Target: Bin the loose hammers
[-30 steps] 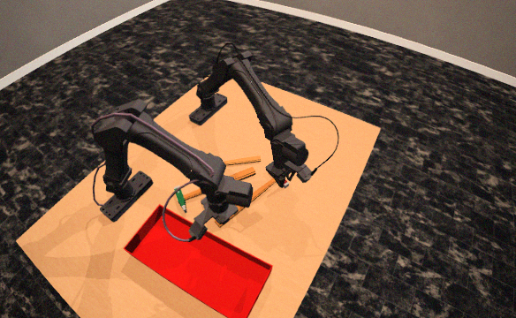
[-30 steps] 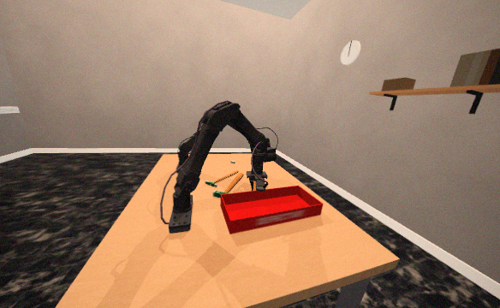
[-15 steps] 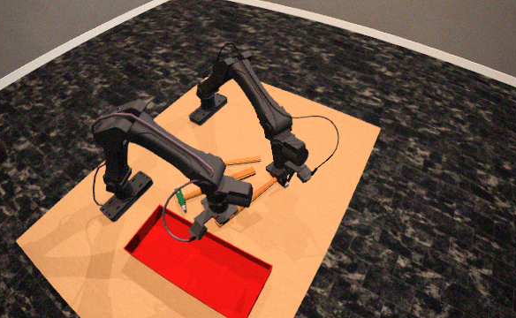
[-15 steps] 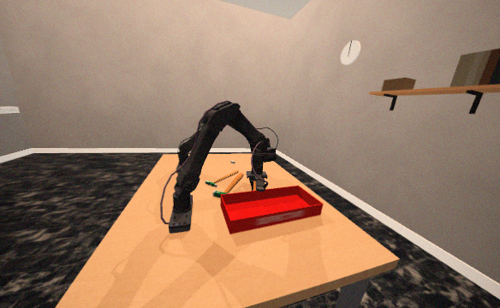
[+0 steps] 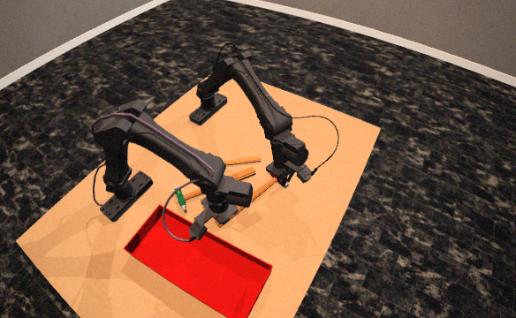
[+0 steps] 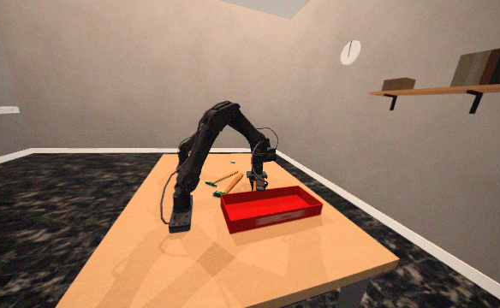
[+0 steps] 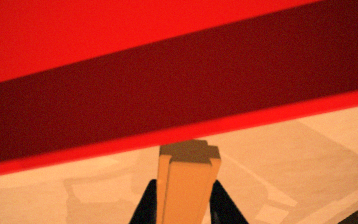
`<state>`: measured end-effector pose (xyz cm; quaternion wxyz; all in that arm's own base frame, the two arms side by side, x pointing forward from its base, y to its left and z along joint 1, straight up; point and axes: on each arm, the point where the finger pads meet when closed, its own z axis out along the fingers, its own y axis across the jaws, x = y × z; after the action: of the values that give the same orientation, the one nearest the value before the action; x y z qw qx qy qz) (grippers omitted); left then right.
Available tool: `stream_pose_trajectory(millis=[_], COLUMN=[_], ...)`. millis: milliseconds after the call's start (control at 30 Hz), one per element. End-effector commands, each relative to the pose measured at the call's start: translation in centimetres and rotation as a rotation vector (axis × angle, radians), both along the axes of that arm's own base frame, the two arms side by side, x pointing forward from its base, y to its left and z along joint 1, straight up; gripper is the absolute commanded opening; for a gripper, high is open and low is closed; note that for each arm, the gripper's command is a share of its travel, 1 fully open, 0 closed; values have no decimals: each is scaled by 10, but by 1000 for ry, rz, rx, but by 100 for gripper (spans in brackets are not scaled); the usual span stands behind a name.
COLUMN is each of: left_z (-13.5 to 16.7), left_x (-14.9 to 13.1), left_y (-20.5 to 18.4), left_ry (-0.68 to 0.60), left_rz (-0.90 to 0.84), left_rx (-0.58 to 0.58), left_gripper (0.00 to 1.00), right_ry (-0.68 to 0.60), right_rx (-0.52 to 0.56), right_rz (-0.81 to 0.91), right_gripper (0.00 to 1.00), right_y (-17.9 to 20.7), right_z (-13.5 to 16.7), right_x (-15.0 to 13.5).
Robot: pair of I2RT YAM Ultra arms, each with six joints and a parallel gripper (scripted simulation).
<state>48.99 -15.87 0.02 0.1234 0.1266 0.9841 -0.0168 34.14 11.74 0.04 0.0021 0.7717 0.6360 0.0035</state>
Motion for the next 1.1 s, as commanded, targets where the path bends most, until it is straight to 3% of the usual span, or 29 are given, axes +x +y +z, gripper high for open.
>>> stream_pose_trajectory(millis=[0, 567, 1067], left_z=[13, 13, 11], left_x=[7, 11, 16], left_y=[8, 38, 39], left_ry=[-38, -50, -54], left_rz=[16, 59, 59], left_rx=[12, 91, 90], left_gripper=[13, 13, 13], right_ry=[16, 4, 3], right_rx=[-25, -36, -42], right_rz=[-15, -42, -54], right_gripper=[22, 22, 22], right_y=[-10, -25, -32], right_z=[-4, -3, -5], right_x=[-5, -13, -17])
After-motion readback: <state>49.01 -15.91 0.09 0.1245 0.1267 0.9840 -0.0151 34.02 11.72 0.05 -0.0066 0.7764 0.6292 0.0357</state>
